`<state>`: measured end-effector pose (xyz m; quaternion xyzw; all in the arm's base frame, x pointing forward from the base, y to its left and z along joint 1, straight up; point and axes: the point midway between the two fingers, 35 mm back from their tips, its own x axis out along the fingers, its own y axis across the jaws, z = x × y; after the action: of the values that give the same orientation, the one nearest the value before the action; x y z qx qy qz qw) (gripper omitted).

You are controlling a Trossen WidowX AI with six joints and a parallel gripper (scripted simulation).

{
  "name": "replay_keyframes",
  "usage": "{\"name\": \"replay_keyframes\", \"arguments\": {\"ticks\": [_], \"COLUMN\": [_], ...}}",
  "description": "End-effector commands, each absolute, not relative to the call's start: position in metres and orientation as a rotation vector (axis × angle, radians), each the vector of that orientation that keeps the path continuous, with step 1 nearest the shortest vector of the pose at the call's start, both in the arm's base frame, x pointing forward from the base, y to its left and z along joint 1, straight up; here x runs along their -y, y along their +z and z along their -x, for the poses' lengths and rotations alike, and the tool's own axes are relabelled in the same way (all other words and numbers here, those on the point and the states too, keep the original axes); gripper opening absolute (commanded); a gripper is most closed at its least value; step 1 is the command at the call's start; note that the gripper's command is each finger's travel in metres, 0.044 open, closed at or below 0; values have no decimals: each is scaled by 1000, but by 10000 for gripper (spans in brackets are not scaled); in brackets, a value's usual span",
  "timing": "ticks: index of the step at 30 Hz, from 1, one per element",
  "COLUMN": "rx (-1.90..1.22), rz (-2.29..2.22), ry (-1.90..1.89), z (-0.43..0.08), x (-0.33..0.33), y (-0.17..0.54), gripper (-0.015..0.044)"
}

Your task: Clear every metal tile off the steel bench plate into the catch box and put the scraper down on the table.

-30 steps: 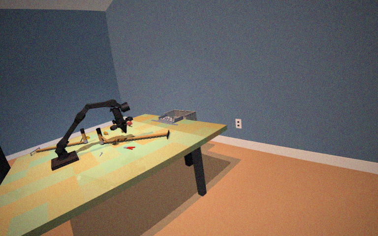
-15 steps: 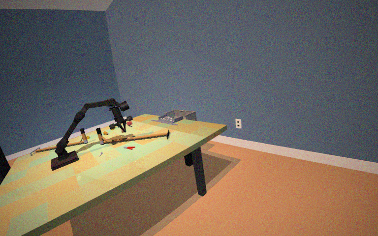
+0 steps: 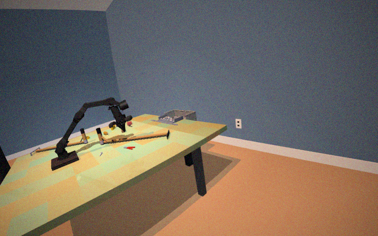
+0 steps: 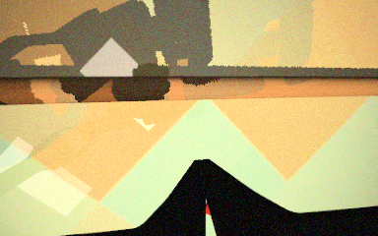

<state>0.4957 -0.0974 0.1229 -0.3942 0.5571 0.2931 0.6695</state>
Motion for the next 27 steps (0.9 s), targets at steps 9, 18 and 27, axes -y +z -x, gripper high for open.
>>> {"name": "replay_keyframes", "arguments": {"ticks": [9, 18, 27], "rx": [-1305, -1329, -1339], "rz": [635, 444, 252], "ry": [445, 287, 130], "z": [-493, -490, -488], "x": [102, 104, 107], "y": [132, 138, 143], "gripper": [0, 0, 0]}}
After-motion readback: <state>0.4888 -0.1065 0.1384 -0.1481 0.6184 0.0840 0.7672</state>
